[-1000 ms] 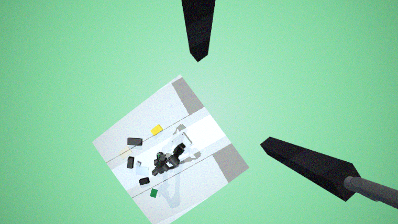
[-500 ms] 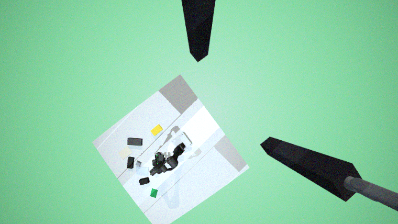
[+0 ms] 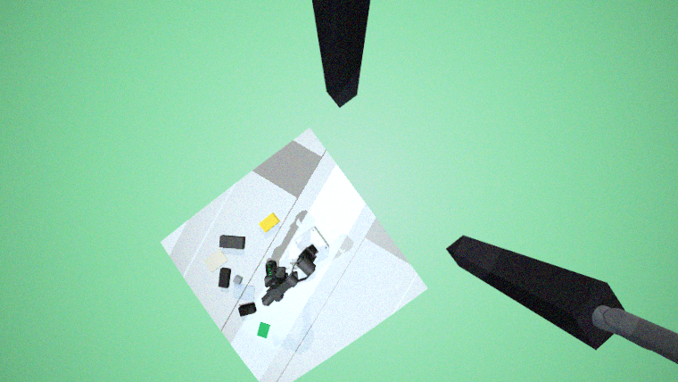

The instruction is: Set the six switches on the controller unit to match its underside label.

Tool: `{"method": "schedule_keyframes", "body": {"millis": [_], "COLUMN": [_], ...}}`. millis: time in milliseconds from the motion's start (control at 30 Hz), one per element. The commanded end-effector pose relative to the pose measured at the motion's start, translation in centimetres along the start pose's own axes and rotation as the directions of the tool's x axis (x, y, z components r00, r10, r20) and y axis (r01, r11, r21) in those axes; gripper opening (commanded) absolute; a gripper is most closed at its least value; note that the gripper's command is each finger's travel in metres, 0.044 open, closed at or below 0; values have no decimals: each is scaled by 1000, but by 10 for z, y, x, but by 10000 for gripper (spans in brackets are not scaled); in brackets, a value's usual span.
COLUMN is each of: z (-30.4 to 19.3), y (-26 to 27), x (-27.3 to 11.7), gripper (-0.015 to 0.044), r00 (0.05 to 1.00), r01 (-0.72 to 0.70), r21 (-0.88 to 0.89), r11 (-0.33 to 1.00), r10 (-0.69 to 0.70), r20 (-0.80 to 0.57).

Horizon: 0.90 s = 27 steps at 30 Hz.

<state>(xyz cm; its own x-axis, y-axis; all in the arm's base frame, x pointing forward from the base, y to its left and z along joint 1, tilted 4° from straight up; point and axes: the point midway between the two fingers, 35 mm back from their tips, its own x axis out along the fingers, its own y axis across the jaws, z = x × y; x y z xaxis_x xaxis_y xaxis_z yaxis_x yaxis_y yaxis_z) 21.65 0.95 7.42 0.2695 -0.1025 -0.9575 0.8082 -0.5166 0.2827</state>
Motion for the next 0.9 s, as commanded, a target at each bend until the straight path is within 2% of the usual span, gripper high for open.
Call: {"method": "schedule_keyframes", "body": {"millis": [0,367,767,867], "z": [2,-1,0,-1], "y": [-3,45,47,50], "x": [-5,2,4,-10], "gripper": [0,0,0,79], "r00": [1000,982,981,981], "r01": [1,187,195,194], "r21": [4,10,14,12], "r11": [1000,982,981,981], "r10": [-1,-187,-195,-194], "r20": [4,-5,-1,-1]}}
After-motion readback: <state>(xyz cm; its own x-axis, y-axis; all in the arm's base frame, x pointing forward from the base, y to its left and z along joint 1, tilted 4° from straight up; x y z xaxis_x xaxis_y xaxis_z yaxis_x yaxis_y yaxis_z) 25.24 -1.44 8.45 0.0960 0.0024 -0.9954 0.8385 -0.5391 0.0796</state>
